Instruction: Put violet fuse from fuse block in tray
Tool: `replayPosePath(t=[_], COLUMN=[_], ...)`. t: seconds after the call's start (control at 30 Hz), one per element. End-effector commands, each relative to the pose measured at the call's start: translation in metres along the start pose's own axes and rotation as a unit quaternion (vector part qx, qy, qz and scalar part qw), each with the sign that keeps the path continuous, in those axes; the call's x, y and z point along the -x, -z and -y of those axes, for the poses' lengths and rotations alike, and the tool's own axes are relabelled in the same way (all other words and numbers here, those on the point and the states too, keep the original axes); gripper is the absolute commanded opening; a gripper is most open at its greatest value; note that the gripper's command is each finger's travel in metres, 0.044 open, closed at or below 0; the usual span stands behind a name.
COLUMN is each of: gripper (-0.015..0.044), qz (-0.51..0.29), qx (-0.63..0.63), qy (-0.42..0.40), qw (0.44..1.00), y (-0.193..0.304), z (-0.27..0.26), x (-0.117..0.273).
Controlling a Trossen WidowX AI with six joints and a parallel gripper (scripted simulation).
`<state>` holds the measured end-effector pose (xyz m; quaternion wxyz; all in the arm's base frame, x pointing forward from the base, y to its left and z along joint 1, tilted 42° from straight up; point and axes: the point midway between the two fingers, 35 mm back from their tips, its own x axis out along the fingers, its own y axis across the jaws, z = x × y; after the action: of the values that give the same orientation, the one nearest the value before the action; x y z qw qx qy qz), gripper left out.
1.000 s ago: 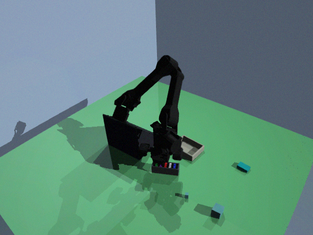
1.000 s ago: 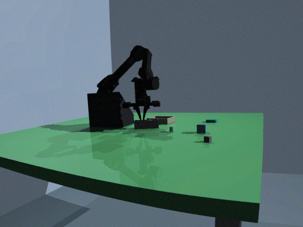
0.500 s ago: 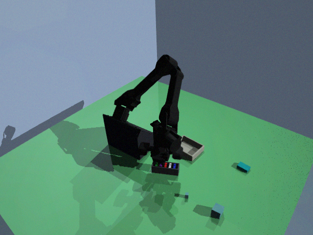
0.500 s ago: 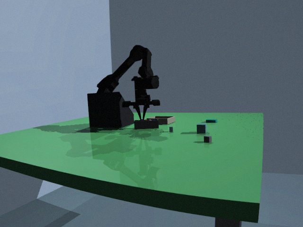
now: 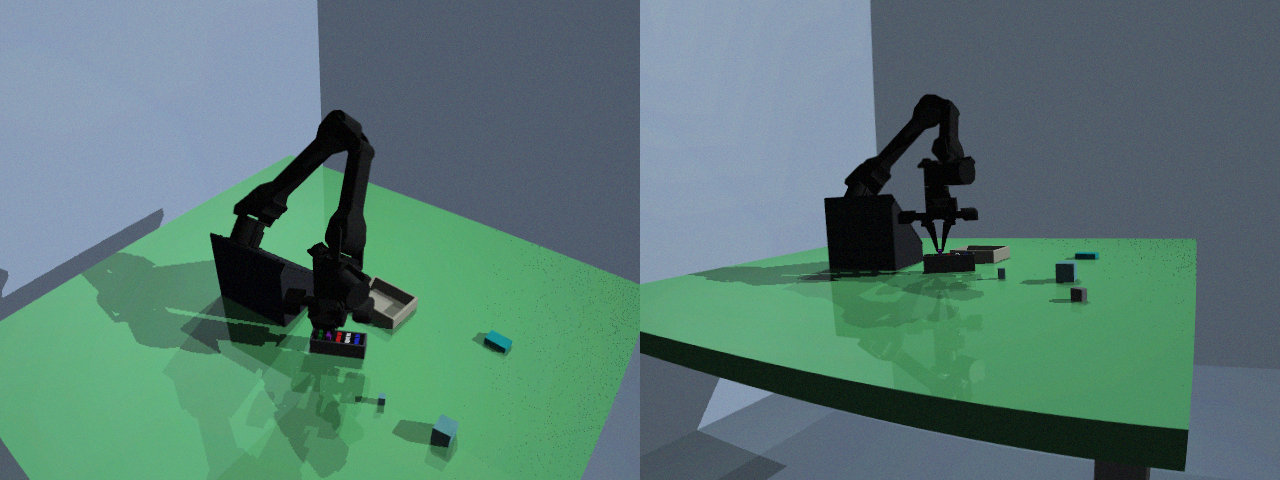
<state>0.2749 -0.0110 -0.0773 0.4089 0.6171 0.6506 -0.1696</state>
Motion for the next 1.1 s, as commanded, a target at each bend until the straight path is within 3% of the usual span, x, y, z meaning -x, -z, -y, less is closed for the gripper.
replayPosePath(t=[0.0, 1.07], gripper=[0.0, 0.0], qz=[0.003, 0.003], qx=[0.002, 0.001], qy=[0.0, -0.001], qw=[1.0, 1.0], y=[-0.001, -0.001], z=[-0.001, 0.0], x=[0.004, 0.019])
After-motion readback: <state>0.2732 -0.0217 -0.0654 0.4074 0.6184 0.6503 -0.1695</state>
